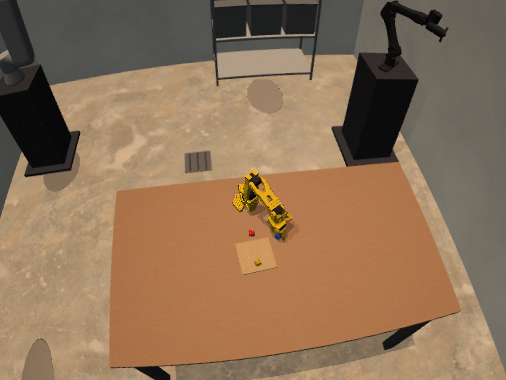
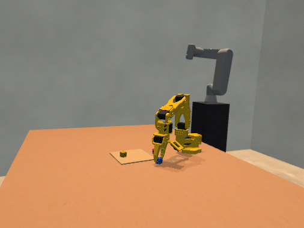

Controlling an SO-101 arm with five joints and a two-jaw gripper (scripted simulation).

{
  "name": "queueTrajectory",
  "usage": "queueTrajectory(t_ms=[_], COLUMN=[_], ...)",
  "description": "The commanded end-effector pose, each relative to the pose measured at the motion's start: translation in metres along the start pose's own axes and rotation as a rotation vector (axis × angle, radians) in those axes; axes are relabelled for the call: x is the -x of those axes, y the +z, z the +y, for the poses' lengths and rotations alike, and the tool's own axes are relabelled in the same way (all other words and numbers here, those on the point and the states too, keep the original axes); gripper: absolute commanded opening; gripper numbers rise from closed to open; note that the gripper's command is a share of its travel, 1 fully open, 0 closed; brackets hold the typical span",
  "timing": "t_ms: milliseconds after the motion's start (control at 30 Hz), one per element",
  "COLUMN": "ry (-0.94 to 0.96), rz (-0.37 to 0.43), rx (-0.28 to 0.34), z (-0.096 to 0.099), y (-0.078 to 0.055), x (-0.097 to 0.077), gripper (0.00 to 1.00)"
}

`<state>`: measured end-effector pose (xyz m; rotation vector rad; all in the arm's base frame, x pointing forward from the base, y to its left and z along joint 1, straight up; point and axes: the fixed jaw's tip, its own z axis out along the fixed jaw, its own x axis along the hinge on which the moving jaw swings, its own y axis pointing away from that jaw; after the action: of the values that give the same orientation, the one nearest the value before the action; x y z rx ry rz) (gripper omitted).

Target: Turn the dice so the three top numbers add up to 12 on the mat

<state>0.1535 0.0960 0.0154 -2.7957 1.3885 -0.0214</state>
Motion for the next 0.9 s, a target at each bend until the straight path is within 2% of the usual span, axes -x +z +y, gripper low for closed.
queueTrajectory(t_ms=[0,433,867], ry=[-0.018,-0.018,-0.018], rz=[0.000,0.000,0.000], rx=[-0.025,-0.025,-0.025], z=[-0.0037,-0.0040,-0.0072], y=[-0.0007,-0.0004,-0.0005], x=[0.0017,0.0017,0.0017], gripper=[0.28,0.27,0.22])
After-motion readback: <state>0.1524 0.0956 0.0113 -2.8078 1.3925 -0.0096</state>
